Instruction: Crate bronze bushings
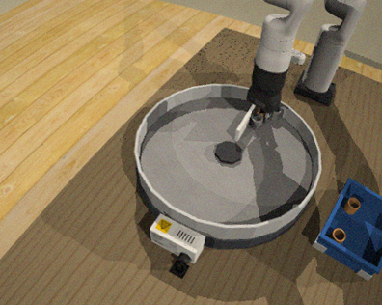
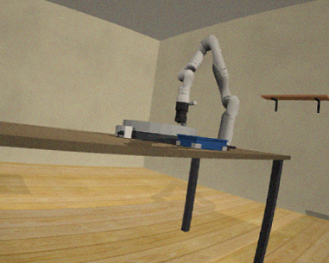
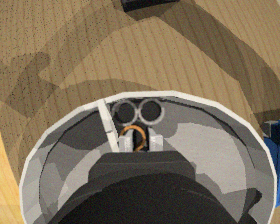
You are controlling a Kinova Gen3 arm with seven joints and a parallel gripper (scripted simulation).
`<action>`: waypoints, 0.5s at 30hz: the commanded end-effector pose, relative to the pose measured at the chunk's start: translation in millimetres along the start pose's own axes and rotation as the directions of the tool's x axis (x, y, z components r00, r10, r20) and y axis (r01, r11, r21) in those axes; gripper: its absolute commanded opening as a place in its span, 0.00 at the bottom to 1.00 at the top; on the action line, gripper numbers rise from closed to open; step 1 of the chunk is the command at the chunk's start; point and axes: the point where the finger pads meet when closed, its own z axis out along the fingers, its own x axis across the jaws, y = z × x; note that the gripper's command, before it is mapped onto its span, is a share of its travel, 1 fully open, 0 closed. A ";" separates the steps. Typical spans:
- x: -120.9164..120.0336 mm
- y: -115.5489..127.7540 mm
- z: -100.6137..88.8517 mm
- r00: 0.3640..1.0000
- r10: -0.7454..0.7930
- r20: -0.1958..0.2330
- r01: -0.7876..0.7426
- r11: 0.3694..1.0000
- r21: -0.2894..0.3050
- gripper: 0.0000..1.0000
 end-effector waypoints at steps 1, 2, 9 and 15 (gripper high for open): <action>0.0 0.3 -0.2 1.000 0.000 0.000 0.000 1.000 -0.001 0.40; 0.0 0.3 -0.2 1.000 0.000 0.000 0.000 1.000 -0.001 0.40; 0.0 0.4 -0.3 1.000 0.000 0.000 0.000 1.000 -0.001 0.00; 0.0 0.4 -0.3 1.000 0.000 0.000 0.000 1.000 -0.001 0.00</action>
